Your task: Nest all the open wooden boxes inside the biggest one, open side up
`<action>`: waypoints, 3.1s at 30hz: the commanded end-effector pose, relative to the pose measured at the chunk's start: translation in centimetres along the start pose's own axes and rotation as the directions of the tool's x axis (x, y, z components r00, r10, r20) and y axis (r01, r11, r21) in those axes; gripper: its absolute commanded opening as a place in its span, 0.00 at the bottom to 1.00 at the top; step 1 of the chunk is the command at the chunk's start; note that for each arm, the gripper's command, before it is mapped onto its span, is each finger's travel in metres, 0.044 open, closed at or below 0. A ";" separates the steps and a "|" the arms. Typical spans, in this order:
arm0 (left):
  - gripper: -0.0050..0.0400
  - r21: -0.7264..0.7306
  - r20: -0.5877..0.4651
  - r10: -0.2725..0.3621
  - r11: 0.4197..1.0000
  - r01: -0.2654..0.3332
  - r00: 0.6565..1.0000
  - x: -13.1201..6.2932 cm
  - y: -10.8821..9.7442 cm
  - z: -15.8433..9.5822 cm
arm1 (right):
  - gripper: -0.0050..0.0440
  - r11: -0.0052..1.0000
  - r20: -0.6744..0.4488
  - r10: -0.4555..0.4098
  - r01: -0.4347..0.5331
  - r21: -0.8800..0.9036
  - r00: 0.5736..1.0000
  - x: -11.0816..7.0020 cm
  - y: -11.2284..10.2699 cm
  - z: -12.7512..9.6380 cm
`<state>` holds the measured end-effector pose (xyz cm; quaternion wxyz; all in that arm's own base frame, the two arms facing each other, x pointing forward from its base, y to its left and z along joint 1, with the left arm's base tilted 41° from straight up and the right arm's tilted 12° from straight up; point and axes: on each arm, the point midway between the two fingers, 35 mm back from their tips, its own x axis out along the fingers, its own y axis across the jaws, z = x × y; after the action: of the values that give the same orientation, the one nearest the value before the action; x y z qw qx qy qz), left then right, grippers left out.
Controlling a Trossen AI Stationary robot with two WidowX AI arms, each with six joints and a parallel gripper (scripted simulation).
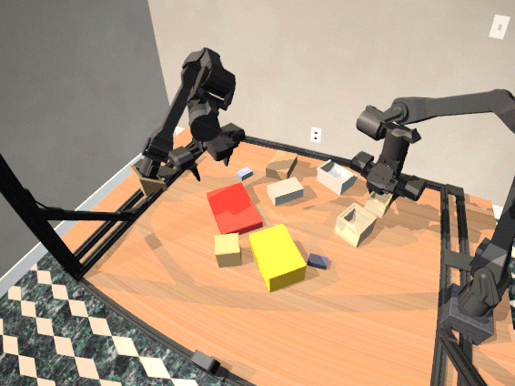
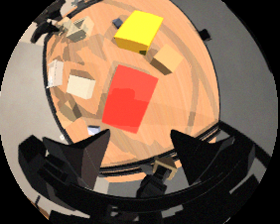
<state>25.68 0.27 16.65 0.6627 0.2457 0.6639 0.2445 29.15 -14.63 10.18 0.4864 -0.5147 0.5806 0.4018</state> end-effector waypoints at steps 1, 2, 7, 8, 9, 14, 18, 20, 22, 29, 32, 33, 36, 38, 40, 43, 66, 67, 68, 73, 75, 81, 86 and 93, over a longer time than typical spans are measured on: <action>1.00 -0.004 0.000 0.001 1.000 -0.001 1.000 0.0 0.0 0.0 | 0.10 0.991 -0.002 0.001 -0.001 -0.133 1.000 -0.3 -0.5 0.5; 1.00 -0.004 0.000 0.001 1.000 -0.001 1.000 0.0 0.0 0.0 | 0.10 0.985 -0.002 0.001 -0.001 -0.172 1.000 -0.4 -0.5 0.6; 1.00 -0.004 0.000 0.001 1.000 -0.001 1.000 0.0 0.0 0.0 | 0.10 0.945 -0.002 0.001 -0.002 -0.326 1.000 -0.7 -0.8 1.2; 1.00 -0.004 0.000 0.001 1.000 -0.001 1.000 0.0 0.0 0.0 | 0.10 0.945 -0.002 0.001 -0.002 -0.326 1.000 -0.7 -0.8 1.2; 1.00 -0.004 0.000 0.001 1.000 -0.001 1.000 0.0 0.0 0.0 | 0.10 0.932 -0.002 0.001 -0.002 -0.363 1.000 -0.8 -0.9 1.3; 1.00 -0.004 0.000 0.001 1.000 -0.001 1.000 0.0 0.0 0.0 | 0.10 0.842 -0.002 0.001 -0.002 -0.540 1.000 -1.3 -1.3 2.0; 1.00 -0.004 0.000 0.001 1.000 -0.001 1.000 0.0 0.0 0.0 | 0.10 0.746 -0.002 0.002 -0.002 -0.666 1.000 -1.7 -1.5 2.6; 1.00 -0.004 0.000 0.001 1.000 -0.001 1.000 0.0 0.0 0.0 | 0.10 0.691 -0.002 0.002 -0.002 -0.723 1.000 -1.8 -1.6 2.9; 1.00 -0.004 0.000 0.001 1.000 -0.001 1.000 0.0 0.0 0.0 | 0.10 0.631 -0.002 0.002 -0.003 -0.776 1.000 -2.0 -1.8 3.2; 1.00 -0.004 0.000 0.001 1.000 -0.001 1.000 0.0 0.0 0.0 | 0.10 0.466 -0.002 0.002 -0.003 -0.885 1.000 -2.5 -2.1 3.9; 1.00 -0.004 0.000 0.001 1.000 -0.001 1.000 0.0 0.0 0.0 | 0.10 0.357 -0.002 0.002 -0.003 -0.934 1.000 -2.8 -2.2 4.4; 1.00 -0.004 0.000 0.001 1.000 -0.001 1.000 0.0 0.0 0.0 | 0.10 0.320 -0.002 0.002 -0.003 -0.947 1.000 -2.9 -2.3 4.5; 1.00 -0.004 0.000 0.001 1.000 -0.001 1.000 0.0 0.0 0.0 | 0.10 0.205 -0.003 0.002 -0.003 -0.979 1.000 -3.1 -2.4 5.0; 1.00 -0.004 0.000 0.001 1.000 -0.001 1.000 0.0 0.0 0.0 | 0.10 0.127 -0.003 0.002 -0.003 -0.992 1.000 -3.3 -2.5 5.3; 1.00 -0.004 0.000 0.001 1.000 -0.001 1.000 0.0 0.0 0.0 | 0.10 0.055 -0.003 0.003 -0.003 -0.998 1.000 -3.5 -2.6 5.5; 1.00 -0.004 0.000 0.001 1.000 -0.001 1.000 0.0 0.0 0.0 | 0.10 0.035 -0.003 0.003 -0.003 -0.999 1.000 -3.5 -2.6 5.6; 1.00 -0.059 0.262 -0.401 0.901 0.429 0.878 4.2 3.0 4.5 | 0.10 0.029 -0.003 0.003 -0.003 -1.000 1.000 -3.6 -2.6 5.6; 1.00 -0.055 0.291 -0.409 0.896 0.441 0.865 4.4 3.5 4.9 | 0.10 0.029 -0.003 0.003 -0.003 -1.000 1.000 -3.6 -2.6 5.6; 1.00 -0.049 0.321 -0.415 0.891 0.452 0.852 4.5 3.9 5.2 | 0.10 0.029 -0.003 0.003 -0.003 -1.000 1.000 -3.6 -2.6 5.6; 1.00 -0.015 0.475 -0.410 0.881 0.473 0.779 4.9 6.8 6.6 | 0.10 0.029 -0.003 0.003 -0.003 -1.000 1.000 -3.6 -2.6 5.6; 1.00 -0.008 0.505 -0.403 0.882 0.470 0.763 4.9 7.4 6.8 | 0.10 0.029 -0.003 0.003 -0.003 -1.000 1.000 -3.6 -2.6 5.6; 1.00 0.027 0.651 -0.336 0.906 0.422 0.681 4.9 11.1 7.5 | 0.10 0.029 -0.003 0.003 -0.003 -1.000 1.000 -3.6 -2.6 5.6; 1.00 0.043 0.773 -0.230 0.949 0.312 0.591 4.5 15.1 7.5 | 0.10 0.029 -0.003 0.003 -0.003 -1.000 1.000 -3.6 -2.6 5.6; 1.00 0.032 0.864 -0.100 0.989 0.145 0.493 3.7 19.2 6.6 | 0.10 0.029 -0.003 0.003 -0.003 -1.000 1.000 -3.6 -2.6 5.6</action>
<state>32.57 17.09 25.99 0.9273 0.2540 0.2686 0.0587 32.58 -8.79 12.61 -0.0080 -0.7077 0.1384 0.6928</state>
